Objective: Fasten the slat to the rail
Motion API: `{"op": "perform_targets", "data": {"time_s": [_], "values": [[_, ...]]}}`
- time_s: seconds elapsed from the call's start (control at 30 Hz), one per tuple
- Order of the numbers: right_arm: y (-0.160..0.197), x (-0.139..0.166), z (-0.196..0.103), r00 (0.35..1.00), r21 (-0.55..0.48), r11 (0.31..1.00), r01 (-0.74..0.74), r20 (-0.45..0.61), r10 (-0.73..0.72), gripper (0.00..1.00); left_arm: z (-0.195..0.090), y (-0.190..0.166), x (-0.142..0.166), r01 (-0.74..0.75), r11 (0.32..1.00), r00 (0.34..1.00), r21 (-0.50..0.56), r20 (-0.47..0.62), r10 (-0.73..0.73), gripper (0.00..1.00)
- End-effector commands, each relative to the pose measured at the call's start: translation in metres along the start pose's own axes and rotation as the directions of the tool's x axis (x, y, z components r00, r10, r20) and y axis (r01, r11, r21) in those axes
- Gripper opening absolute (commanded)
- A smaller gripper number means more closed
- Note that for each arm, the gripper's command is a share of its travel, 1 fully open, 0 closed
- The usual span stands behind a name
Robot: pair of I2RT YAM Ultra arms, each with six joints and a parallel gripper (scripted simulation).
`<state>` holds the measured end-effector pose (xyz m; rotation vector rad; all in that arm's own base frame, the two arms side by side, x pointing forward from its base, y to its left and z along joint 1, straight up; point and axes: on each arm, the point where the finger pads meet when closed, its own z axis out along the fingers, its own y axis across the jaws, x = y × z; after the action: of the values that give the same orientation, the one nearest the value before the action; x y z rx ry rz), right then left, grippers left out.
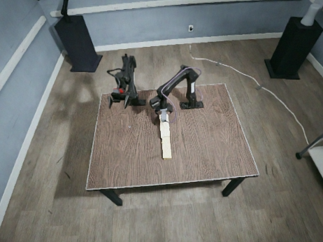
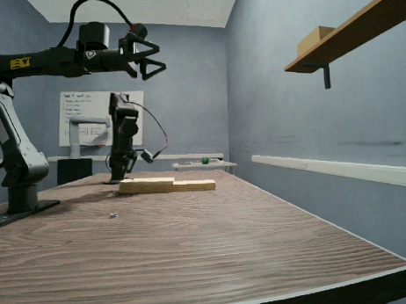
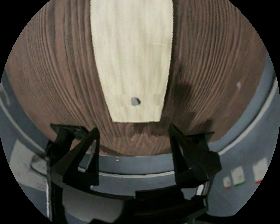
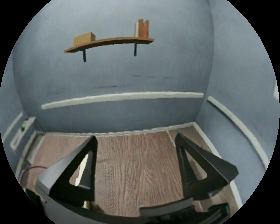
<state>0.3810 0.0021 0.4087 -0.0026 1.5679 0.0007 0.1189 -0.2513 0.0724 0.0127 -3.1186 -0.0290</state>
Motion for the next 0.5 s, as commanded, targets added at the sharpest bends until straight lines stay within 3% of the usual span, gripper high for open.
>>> {"op": "perform_targets", "data": {"time_s": [0.0,0.47], "values": [[-0.0011,-0.003,-0.0003,1.0,0.002,1.0,-0.001,0.009,0.001,1.0,-0.0154,-0.0053,-0.0035,-0.006,1.0,0.999,0.031,0.038,0.005,1.0],[-0.0011,-0.003,-0.0003,1.0,0.002,1.0,-0.001,0.009,0.001,1.0,-0.014,-0.0073,-0.0112,-0.005,0.998,0.999,0.055,0.05,0.002,1.0]]}}
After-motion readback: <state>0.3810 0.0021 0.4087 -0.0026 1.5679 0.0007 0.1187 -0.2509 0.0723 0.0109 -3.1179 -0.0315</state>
